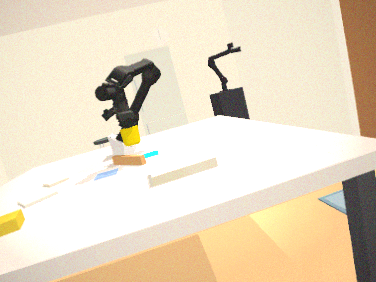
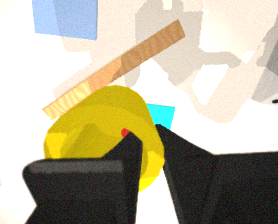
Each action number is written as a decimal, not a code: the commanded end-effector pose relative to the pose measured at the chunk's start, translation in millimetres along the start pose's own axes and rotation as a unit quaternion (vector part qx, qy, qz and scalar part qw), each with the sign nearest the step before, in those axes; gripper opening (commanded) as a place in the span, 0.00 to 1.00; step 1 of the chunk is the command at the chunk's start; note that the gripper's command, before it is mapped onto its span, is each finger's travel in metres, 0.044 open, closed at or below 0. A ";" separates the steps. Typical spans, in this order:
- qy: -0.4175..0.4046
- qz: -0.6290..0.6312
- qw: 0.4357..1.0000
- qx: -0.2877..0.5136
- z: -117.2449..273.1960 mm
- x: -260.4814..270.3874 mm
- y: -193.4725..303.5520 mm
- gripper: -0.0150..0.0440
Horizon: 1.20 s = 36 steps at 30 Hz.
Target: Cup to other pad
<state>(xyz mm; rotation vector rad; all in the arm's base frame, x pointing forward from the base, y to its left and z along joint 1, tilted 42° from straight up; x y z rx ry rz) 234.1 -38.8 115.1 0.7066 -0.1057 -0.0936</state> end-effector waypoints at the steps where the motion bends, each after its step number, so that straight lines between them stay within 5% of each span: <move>1: 0.001 -0.004 1.000 0.003 -1.0 -4.6 5.4 0.25; 36: 0.002 -0.005 1.000 0.004 -4.1 -39.0 49.1 0.25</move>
Point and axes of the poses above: the point midway between the two fingers, 35 mm back from their tips, its own z axis back along the fingers, its own x axis across the jaws, y = z × x, the point moved 1 cm from there along z, back along the fingers, and after that the axes turned 7 degrees about -z, right-handed, at the moved point
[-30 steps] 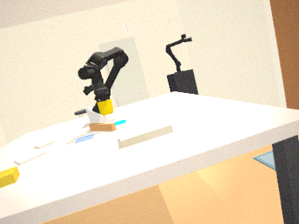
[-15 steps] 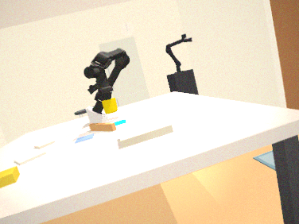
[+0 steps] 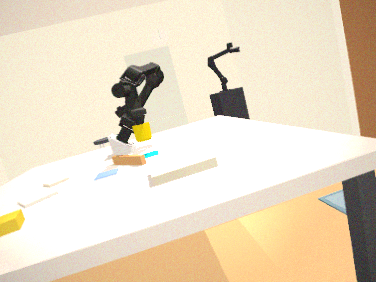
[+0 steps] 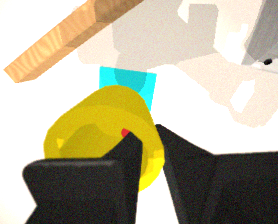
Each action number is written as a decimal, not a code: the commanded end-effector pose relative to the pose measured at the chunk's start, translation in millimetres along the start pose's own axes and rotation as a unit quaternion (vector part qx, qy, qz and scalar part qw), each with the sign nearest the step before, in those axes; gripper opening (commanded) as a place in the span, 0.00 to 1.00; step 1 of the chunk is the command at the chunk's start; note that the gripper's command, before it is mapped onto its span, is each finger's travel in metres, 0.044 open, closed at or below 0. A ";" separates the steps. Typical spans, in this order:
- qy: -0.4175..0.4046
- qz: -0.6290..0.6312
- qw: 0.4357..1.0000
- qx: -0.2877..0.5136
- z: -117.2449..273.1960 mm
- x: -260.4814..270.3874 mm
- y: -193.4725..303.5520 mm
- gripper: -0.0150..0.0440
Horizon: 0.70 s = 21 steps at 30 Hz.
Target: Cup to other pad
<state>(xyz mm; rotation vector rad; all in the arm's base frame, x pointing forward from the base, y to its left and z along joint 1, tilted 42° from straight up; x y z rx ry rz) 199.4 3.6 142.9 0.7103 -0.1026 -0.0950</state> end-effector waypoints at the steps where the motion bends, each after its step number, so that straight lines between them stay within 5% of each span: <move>1: 0.001 -0.003 1.000 0.002 -3.2 -1.2 0.6 0.25; 21: 0.001 -0.003 1.000 0.002 -25.8 -1.4 1.6 0.25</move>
Point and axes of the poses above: the point midway between the two fingers, 35 mm back from their tips, its own z axis back along the fingers, its own x axis across the jaws, y = z × x, the point moved 1 cm from there along z, back along the fingers, and after that the axes turned 7 degrees about -z, right-handed, at the moved point
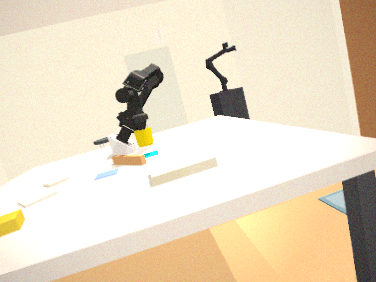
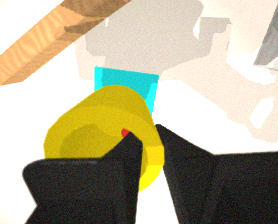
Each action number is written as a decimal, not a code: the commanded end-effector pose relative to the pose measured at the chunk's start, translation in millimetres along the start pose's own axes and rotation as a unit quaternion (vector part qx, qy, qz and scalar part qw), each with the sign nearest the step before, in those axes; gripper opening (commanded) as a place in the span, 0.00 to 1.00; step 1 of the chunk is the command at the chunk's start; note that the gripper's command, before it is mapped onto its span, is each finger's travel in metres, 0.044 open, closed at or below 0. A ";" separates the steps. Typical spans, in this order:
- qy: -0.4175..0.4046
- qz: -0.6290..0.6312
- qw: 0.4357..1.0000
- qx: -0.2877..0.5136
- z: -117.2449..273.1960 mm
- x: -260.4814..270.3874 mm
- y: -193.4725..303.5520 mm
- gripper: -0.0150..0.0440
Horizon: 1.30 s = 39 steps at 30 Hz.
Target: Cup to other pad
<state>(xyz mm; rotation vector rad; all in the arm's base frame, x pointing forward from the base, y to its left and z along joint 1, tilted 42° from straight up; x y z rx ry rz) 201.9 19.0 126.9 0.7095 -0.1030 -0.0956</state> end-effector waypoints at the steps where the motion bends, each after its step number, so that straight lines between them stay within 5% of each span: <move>1: 0.001 -0.003 1.000 0.002 -4.6 -1.0 0.4 0.25; 39: 0.000 0.000 1.000 0.002 -34.9 -2.6 3.0 0.25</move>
Point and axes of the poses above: the point midway between the two fingers, 35 mm back from their tips, its own z axis back along the fingers, its own x axis across the jaws, y = z × x, the point moved 1 cm from there along z, back along the fingers, and after that the axes turned 7 degrees about -z, right-handed, at the moved point
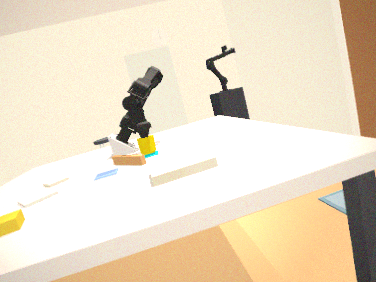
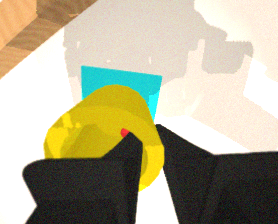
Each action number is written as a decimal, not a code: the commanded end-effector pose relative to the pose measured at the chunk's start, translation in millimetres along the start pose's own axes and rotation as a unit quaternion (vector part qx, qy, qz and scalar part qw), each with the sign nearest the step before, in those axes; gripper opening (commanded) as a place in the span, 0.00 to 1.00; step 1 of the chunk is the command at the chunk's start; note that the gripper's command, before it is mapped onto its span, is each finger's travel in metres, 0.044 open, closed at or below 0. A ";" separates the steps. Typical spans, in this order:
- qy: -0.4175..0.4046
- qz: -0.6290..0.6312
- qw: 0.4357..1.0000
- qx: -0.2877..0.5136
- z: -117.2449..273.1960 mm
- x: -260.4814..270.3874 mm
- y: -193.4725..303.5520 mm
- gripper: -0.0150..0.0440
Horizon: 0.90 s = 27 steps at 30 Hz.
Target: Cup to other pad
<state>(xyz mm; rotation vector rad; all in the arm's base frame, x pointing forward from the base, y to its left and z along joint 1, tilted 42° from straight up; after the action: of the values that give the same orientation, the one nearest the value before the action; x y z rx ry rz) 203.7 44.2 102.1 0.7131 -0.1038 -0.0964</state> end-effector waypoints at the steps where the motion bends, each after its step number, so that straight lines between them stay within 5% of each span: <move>1: 0.000 0.001 1.000 0.000 0.3 0.1 0.1 0.25; 5: 0.000 0.001 1.000 0.000 0.3 0.1 0.1 0.25; 11: 0.000 0.001 1.000 0.000 0.3 0.1 0.1 0.50; 27: 0.000 0.000 1.000 -0.001 11.8 1.0 -0.7 0.50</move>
<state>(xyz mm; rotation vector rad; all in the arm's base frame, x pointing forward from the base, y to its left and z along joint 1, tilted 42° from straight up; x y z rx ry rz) 202.5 38.3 108.1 0.7159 -0.0990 -0.1013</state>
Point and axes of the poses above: the point midway between the two fingers, 35 mm back from their tips, its own z axis back along the fingers, its own x axis across the jaws, y = z × x, the point moved 1 cm from there along z, back along the fingers, and after that the axes turned 7 degrees about -z, right-handed, at the moved point
